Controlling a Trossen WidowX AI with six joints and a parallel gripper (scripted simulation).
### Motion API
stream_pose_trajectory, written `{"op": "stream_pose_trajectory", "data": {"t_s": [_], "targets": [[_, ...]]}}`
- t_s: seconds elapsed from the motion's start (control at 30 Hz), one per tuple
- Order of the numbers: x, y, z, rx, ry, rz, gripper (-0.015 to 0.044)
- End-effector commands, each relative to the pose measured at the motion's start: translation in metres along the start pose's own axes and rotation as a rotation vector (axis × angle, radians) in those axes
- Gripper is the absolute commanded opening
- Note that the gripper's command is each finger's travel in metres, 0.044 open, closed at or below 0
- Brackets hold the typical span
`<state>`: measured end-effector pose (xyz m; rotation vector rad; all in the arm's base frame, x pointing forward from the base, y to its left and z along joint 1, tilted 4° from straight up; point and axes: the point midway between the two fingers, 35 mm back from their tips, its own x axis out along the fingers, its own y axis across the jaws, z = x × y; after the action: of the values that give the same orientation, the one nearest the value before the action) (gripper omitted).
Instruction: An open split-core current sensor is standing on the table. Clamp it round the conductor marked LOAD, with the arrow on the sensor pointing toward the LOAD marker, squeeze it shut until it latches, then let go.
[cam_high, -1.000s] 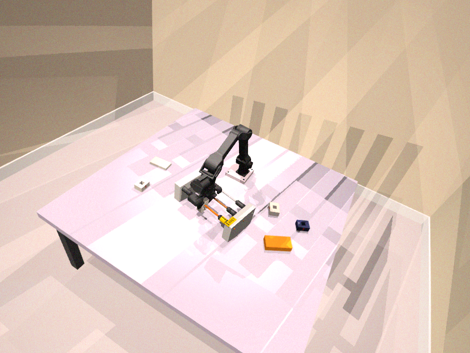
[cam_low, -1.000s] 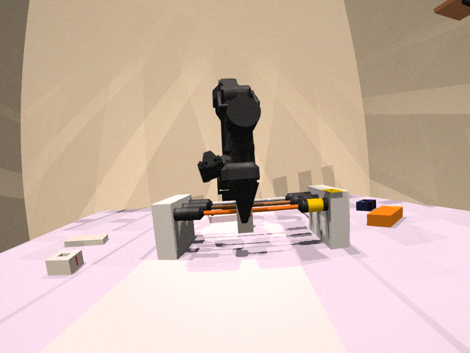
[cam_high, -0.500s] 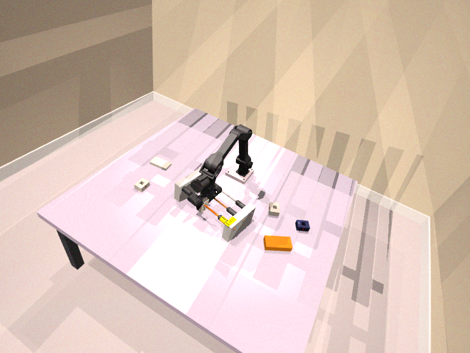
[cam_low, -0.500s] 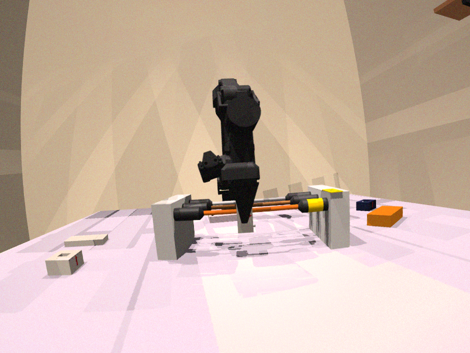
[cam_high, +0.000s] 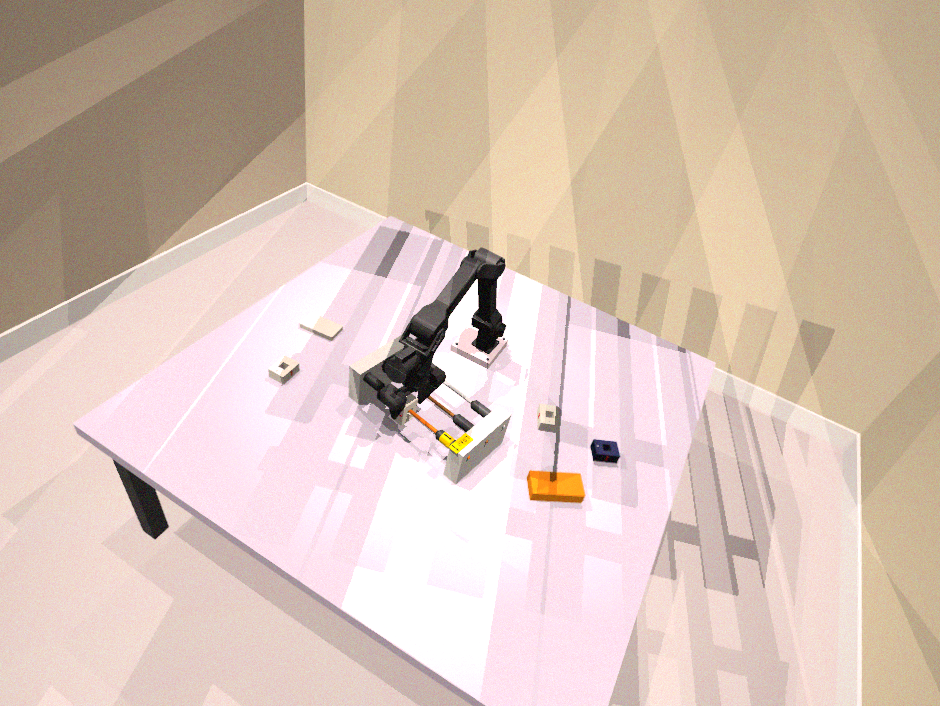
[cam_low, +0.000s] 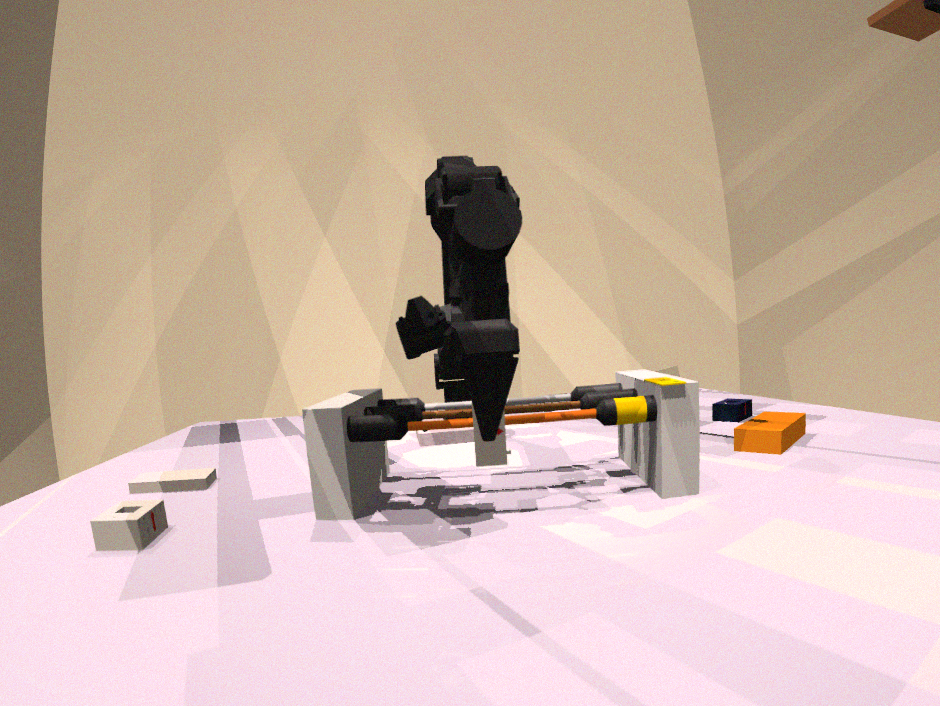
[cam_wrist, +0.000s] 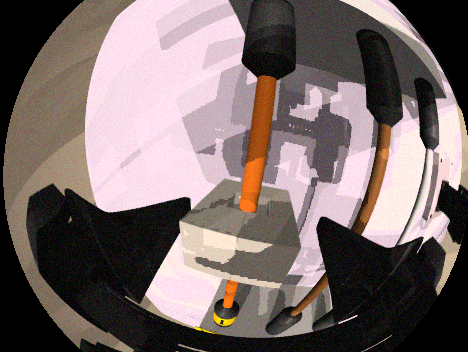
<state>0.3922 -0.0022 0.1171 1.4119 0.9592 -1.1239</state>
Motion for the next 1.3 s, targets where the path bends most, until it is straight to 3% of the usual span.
{"op": "stream_pose_trajectory", "data": {"t_s": [0.0, 0.13, 1.27], "targets": [[-0.05, 0.001, -0.002, 0.002, -0.001, 0.071, 0.044], [-0.09, -0.007, -0.002, 0.002, -0.002, 0.115, 0.044], [-0.09, -0.007, -0.002, 0.002, -0.002, 0.115, 0.044]]}}
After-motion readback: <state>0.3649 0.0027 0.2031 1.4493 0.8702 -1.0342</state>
